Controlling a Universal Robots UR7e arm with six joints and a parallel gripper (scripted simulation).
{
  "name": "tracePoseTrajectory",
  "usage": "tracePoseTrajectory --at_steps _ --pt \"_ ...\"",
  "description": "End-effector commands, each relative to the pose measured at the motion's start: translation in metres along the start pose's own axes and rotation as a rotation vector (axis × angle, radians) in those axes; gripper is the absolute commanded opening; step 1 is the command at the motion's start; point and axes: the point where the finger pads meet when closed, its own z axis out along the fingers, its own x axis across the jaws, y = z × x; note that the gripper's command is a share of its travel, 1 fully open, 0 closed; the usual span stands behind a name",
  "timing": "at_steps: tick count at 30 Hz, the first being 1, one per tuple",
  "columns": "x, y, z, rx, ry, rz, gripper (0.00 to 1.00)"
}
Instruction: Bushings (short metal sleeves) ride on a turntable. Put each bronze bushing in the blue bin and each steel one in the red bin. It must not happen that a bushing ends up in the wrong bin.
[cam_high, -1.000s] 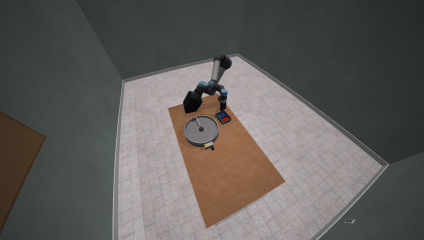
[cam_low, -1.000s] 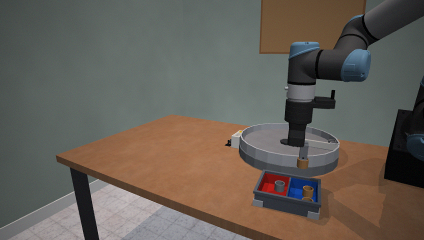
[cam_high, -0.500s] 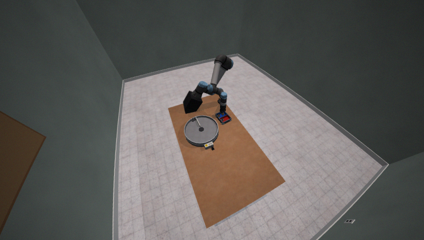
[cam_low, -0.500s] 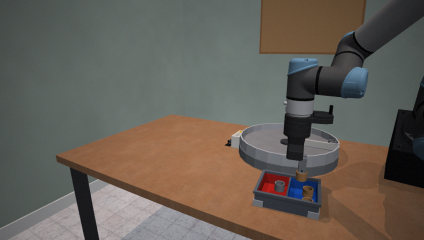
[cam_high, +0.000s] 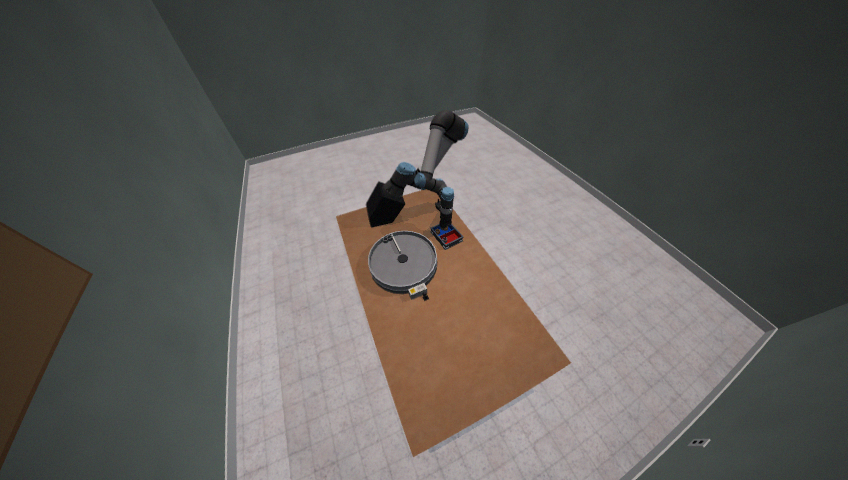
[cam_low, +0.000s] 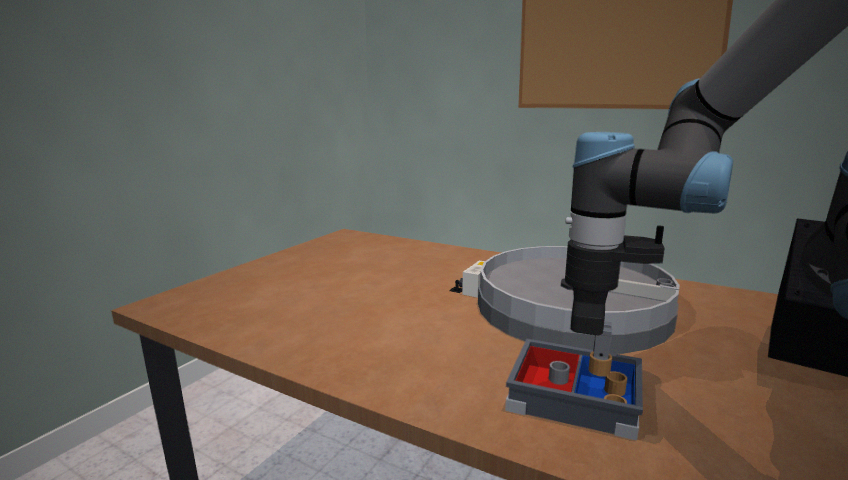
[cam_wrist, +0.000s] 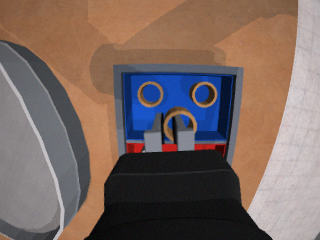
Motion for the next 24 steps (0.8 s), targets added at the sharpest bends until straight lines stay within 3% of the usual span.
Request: tracePoseTrajectory --at_steps 1,24 --pt "0.0 0.0 0.003 -0.001 0.0 0.0 0.0" --pt "0.001 0.001 0.014 -0.001 0.0 0.0 0.0"
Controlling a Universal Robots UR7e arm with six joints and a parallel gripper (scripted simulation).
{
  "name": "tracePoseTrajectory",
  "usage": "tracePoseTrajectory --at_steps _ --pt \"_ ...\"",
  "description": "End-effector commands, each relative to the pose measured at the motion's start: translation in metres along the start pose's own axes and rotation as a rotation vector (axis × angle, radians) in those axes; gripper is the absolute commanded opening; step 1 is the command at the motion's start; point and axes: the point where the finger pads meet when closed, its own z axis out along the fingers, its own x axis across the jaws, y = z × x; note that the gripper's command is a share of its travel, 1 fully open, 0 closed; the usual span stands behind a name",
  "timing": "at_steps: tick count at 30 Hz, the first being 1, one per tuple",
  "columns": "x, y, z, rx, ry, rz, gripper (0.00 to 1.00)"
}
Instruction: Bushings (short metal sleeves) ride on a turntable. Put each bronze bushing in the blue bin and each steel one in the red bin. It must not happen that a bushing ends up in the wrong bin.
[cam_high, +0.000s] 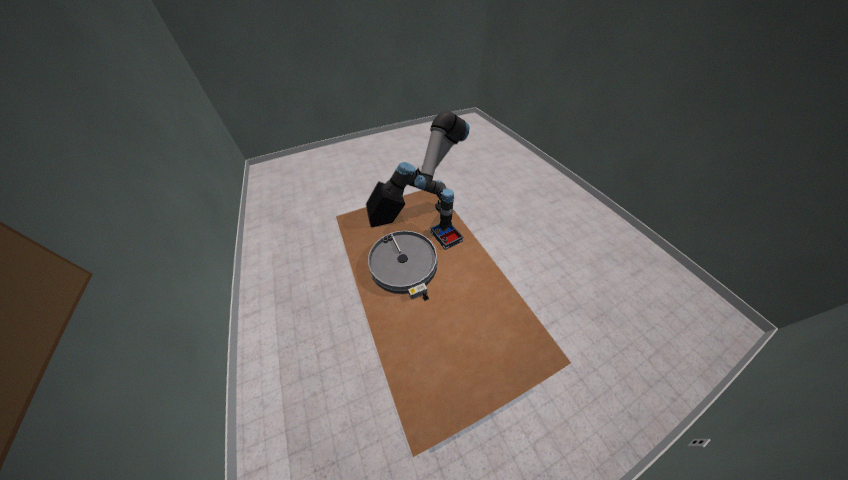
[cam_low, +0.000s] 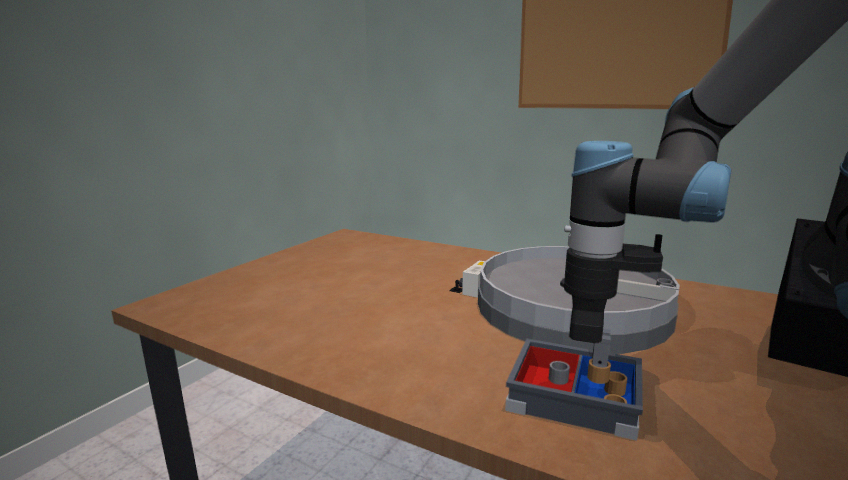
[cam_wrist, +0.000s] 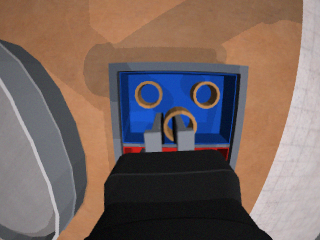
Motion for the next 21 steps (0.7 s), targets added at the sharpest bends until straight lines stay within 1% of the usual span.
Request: tracePoseTrajectory --at_steps 1,10,21 --pt "0.0 0.0004 0.0031 -0.001 0.0 0.0 0.0" --pt "0.0 0.0004 0.0104 -0.001 0.0 0.0 0.0" --pt "0.0 0.0004 0.0116 -0.001 0.0 0.0 0.0"
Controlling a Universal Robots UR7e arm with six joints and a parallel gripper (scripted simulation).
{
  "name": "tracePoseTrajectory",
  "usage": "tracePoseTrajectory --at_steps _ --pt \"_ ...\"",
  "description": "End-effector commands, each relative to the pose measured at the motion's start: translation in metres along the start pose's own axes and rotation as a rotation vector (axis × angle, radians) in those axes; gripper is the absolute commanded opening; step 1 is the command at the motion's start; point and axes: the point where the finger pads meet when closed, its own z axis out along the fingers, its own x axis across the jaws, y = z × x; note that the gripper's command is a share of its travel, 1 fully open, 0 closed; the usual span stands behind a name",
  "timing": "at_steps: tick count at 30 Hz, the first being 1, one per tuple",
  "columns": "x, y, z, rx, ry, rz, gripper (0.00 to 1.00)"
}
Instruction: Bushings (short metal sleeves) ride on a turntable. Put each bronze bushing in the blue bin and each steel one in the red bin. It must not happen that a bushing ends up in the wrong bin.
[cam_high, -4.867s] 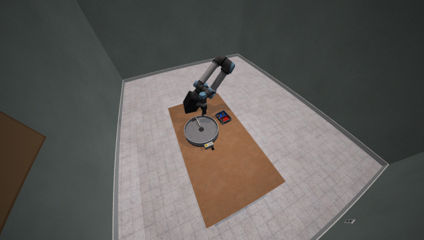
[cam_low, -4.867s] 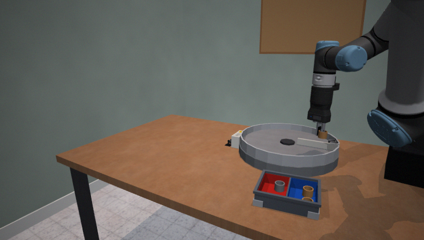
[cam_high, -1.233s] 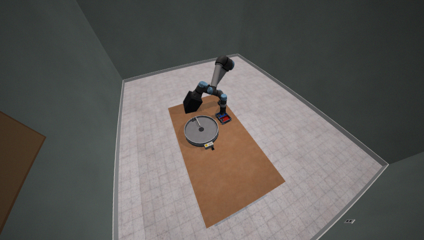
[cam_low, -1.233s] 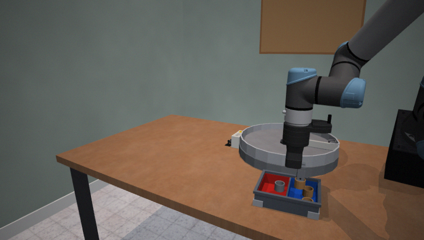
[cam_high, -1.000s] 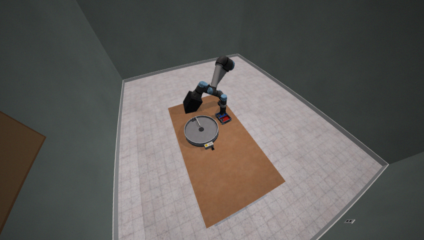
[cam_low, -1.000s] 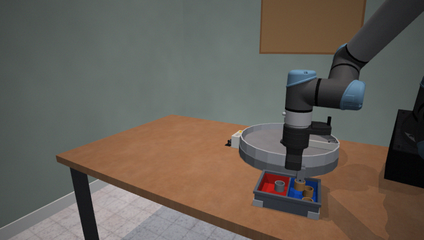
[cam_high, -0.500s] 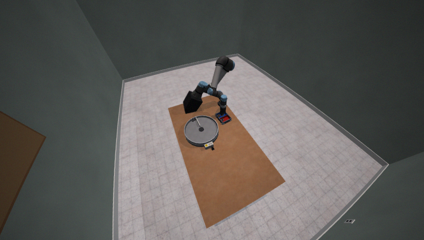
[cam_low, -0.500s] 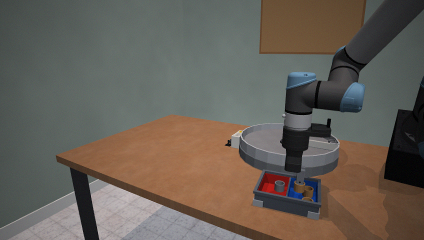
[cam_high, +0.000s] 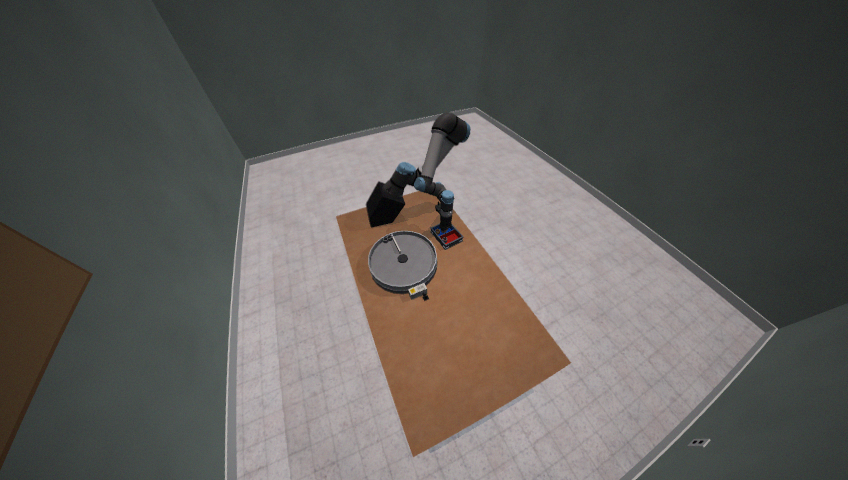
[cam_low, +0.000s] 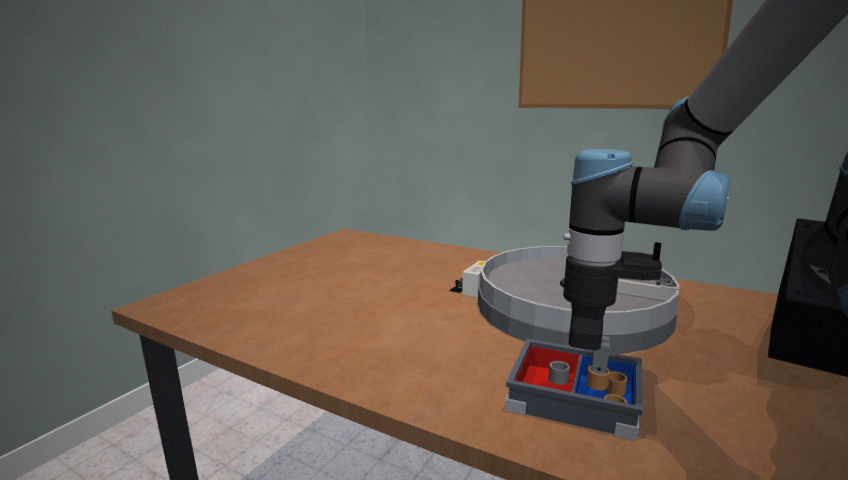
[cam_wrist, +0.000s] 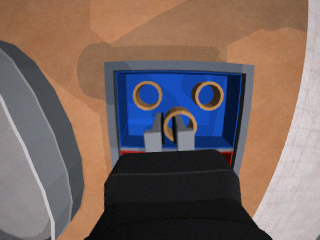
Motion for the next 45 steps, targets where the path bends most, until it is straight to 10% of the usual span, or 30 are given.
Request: tracePoseTrajectory --at_steps 1,45 --pt "0.0 0.0 0.001 -0.001 0.0 0.0 0.0" --pt "0.0 0.0 0.024 -0.001 0.0 0.0 0.0"
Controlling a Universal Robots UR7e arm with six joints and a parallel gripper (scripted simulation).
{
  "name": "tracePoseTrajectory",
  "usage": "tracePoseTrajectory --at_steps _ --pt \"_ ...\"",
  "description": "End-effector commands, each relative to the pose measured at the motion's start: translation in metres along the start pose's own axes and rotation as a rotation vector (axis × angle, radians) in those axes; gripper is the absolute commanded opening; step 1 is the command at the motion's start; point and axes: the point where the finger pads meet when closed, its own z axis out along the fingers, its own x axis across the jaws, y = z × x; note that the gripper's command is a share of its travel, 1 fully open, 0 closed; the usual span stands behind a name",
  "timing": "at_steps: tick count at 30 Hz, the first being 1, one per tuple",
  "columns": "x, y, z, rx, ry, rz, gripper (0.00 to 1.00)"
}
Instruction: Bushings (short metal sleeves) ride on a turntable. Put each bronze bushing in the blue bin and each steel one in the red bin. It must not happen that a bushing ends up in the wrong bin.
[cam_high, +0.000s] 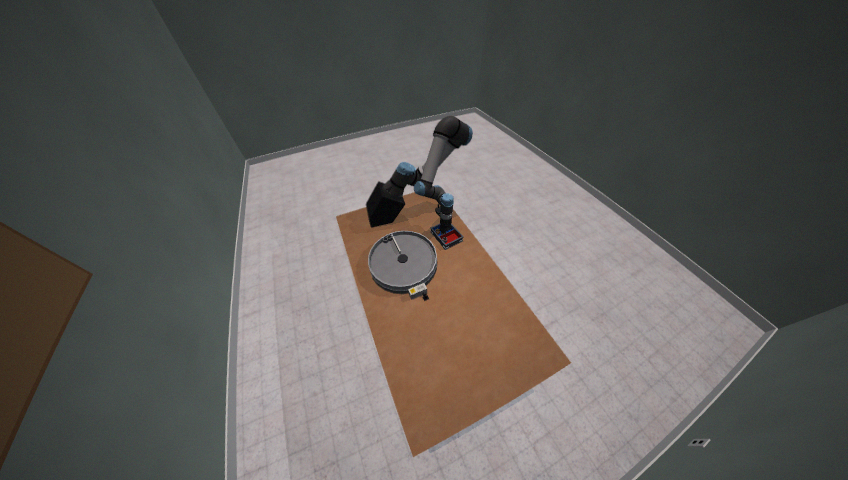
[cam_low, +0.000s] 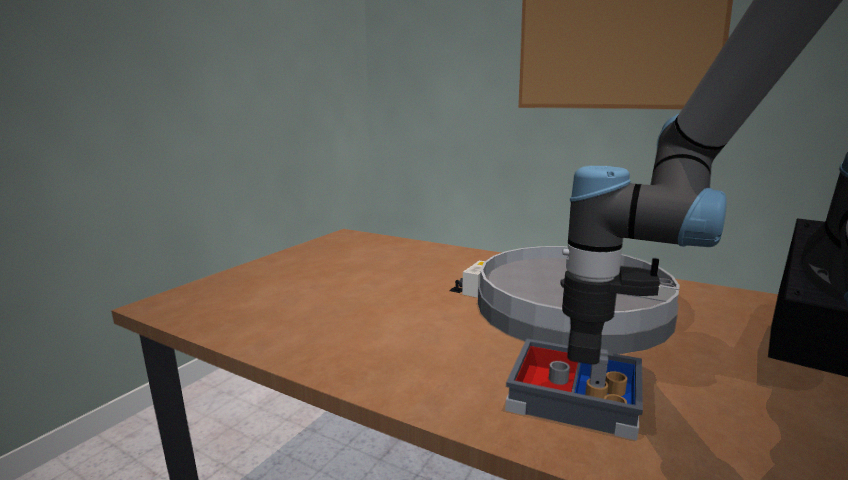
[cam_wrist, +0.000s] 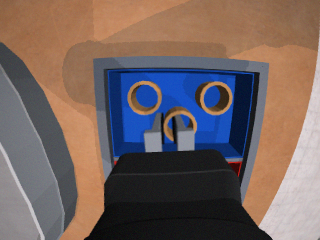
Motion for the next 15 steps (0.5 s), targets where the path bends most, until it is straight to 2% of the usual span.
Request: tracePoseTrajectory --at_steps 1,14,15 --pt "0.0 0.0005 0.0008 -0.001 0.0 0.0 0.0" --pt "0.0 0.0004 0.0007 -0.001 0.0 0.0 0.0" --pt "0.0 0.0004 0.0007 -0.001 0.0 0.0 0.42"
